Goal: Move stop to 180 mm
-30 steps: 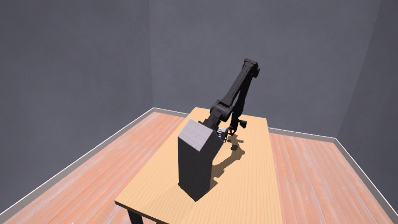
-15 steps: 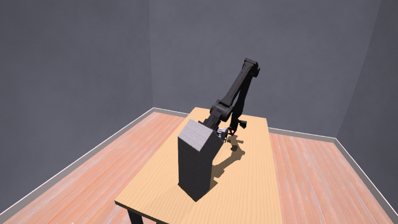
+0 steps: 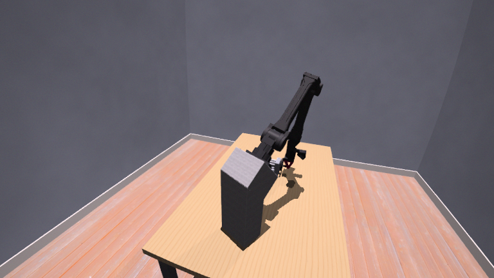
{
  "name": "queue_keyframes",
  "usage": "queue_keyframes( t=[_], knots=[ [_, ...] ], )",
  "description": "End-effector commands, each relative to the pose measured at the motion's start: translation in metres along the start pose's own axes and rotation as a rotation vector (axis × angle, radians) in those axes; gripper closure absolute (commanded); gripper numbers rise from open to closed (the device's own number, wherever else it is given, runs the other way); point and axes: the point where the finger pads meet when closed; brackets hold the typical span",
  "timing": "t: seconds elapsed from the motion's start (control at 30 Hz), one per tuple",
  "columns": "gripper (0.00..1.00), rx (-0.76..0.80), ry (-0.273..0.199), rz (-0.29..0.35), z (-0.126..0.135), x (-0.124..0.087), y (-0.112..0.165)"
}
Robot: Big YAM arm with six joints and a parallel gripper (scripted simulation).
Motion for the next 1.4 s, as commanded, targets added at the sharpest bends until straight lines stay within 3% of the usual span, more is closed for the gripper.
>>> queue_keyframes(
  t=[0.0,0.9,1.07,1.2,1.27,1.37],
  knots=[
    [0.47,0.006,-0.034,-0.016,0.01,-0.008,-0.01],
    [0.47,0.005,-0.031,-0.016,0.01,-0.009,-0.01],
    [0.47,0.006,-0.025,-0.002,0.009,-0.038,0.001],
    [0.47,0.006,-0.025,-0.002,0.007,-0.079,0.001],
    [0.47,0.015,-0.055,-0.012,0.024,-0.104,-0.007],
    [0.47,0.016,-0.056,-0.012,0.024,-0.116,-0.008]
  ],
)
Point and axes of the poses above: the point where the finger pads meet when closed, its own x axis out along the fingers, its own z axis across the jaws, y = z × x, and after that the axes turned 8 degrees about -x, right-handed
